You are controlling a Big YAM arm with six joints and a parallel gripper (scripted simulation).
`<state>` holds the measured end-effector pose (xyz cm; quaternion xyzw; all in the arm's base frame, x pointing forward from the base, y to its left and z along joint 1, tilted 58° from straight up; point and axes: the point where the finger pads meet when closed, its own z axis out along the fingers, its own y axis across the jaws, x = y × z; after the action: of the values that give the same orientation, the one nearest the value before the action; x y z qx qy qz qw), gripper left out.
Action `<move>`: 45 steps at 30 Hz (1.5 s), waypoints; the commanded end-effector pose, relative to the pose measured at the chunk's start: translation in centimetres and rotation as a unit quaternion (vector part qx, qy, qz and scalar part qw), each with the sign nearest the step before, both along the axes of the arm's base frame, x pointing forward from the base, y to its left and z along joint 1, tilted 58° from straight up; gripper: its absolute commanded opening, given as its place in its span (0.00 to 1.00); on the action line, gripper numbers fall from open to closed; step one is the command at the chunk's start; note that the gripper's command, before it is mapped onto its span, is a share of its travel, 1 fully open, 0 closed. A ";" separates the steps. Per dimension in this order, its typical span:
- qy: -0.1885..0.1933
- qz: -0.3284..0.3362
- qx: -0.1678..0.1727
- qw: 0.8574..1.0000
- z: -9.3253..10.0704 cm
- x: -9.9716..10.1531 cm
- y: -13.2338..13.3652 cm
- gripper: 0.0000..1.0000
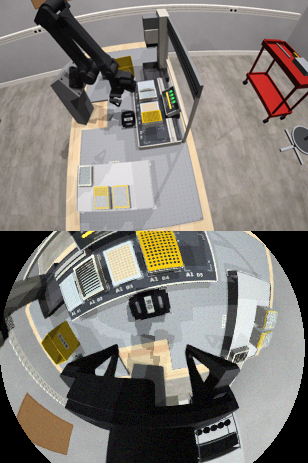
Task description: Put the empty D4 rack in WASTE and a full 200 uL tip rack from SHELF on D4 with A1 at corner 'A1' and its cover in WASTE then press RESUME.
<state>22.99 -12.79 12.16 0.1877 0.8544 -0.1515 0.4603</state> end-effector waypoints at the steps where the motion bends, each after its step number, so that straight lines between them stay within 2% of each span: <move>1: -0.014 -0.014 -0.007 1.000 2.3 0.0 -1.8 1.00; 3: -0.021 -0.019 -0.002 1.000 2.5 -0.2 -2.3 1.00; 11: -0.053 -0.061 0.054 0.995 3.1 -1.9 -6.0 1.00; 17: -0.082 -0.097 0.105 0.986 3.6 -3.2 -8.8 1.00; 19: -0.082 -0.097 0.105 0.986 3.6 -3.2 -8.8 1.00; 22: -0.094 -0.113 0.126 0.981 3.8 -3.9 -10.1 1.00; 34: -0.143 -0.174 0.211 0.951 4.7 -6.6 -15.6 1.00; 36: -0.143 -0.174 0.211 0.951 4.7 -6.6 -15.6 1.00; 45: -0.177 -0.221 0.282 0.917 5.3 -8.6 -19.4 1.00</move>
<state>15.05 -30.31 16.23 0.4903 0.7240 0.0238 0.4845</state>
